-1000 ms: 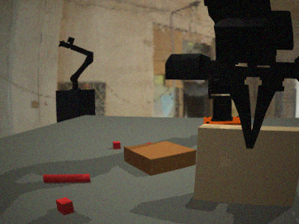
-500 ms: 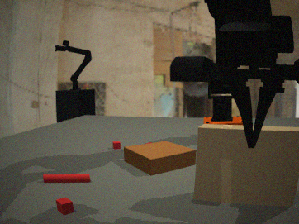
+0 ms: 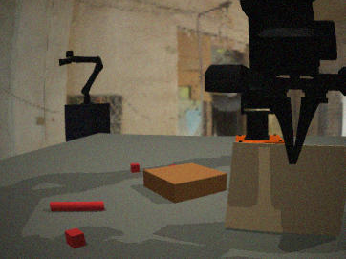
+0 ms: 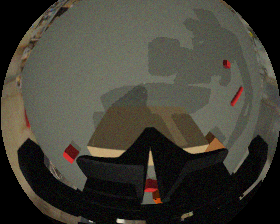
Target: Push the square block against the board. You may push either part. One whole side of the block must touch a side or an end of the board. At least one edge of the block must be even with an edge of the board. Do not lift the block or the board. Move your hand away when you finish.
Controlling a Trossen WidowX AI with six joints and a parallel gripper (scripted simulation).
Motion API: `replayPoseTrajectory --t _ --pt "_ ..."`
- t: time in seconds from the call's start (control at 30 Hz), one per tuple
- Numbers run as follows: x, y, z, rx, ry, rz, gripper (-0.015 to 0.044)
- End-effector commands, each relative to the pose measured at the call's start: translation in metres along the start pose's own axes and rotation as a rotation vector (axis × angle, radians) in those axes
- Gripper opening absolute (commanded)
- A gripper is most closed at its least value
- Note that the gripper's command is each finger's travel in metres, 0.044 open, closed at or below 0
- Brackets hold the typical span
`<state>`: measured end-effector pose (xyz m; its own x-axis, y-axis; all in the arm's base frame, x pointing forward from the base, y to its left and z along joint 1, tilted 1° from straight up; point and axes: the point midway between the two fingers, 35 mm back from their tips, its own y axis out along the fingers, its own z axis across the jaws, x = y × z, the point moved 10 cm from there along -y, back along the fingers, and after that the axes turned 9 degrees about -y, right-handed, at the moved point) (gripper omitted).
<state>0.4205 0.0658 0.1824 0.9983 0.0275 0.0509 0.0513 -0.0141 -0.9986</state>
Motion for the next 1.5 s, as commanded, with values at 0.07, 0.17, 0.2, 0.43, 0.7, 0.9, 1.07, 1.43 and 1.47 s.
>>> replayPoseTrajectory --t 0.07,0.17,0.2,0.43,0.7,0.9,1.07,1.43,1.47 --pt "-0.009 0.002 0.002 -0.002 0.003 0.007 0.0000" --pt "-0.014 0.002 0.002 -0.002 0.003 0.007 0.0000" --pt "-0.015 0.003 0.002 -0.002 0.003 0.007 0.0000" --pt "-0.025 0.003 0.004 -0.002 0.003 0.008 0.0000" --pt "-0.028 0.004 0.004 -0.002 0.003 0.008 0.0000" --pt "-0.019 0.003 0.003 -0.002 0.003 0.008 0.0000" --pt "-0.011 0.003 0.002 -0.002 0.003 0.007 0.0000" --pt "0.007 0.003 -0.001 -0.002 0.003 0.006 0.0000" --pt "0.009 0.003 -0.001 -0.002 0.003 0.006 0.0000"
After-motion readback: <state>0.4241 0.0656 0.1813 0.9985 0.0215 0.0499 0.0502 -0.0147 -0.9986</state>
